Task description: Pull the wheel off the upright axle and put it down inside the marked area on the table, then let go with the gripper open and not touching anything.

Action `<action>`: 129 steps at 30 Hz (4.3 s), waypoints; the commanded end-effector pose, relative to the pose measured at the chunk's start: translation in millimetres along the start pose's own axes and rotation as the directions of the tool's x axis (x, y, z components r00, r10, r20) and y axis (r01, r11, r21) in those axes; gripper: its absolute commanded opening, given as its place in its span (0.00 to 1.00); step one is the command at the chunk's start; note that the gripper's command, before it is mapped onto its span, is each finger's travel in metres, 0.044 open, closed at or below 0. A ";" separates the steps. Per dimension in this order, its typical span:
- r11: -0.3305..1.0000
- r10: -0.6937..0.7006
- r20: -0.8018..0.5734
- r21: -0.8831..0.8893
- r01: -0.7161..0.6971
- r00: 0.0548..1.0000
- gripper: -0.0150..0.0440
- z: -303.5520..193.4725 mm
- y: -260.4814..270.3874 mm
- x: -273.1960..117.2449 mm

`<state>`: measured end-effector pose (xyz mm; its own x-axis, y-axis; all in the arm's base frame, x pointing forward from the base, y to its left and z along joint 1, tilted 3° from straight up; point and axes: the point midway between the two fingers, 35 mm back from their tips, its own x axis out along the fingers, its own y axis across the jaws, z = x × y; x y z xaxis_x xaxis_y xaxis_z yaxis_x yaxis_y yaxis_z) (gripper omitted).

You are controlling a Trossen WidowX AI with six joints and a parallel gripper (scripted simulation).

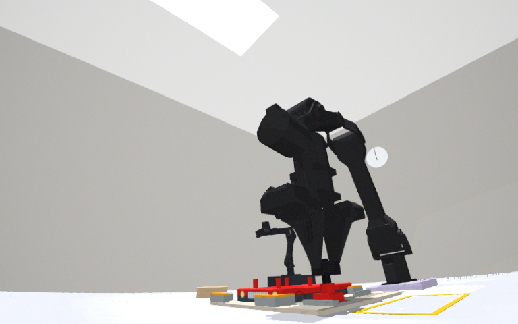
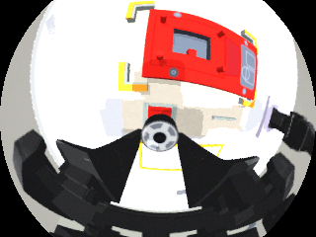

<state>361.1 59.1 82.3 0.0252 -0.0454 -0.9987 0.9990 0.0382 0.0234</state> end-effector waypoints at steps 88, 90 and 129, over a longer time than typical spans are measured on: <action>1.000 -0.001 0.000 -0.004 0.001 1.000 0.25 -26.2 -16.1 -53.2; 1.000 0.000 -0.001 -0.004 0.000 1.000 0.25 -36.9 -21.9 -54.1; 1.000 0.008 -0.005 0.000 -0.008 1.000 0.25 -93.6 -58.9 23.7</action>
<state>301.9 151.8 75.8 0.0486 -0.0310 -0.9983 0.9982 0.0371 0.0474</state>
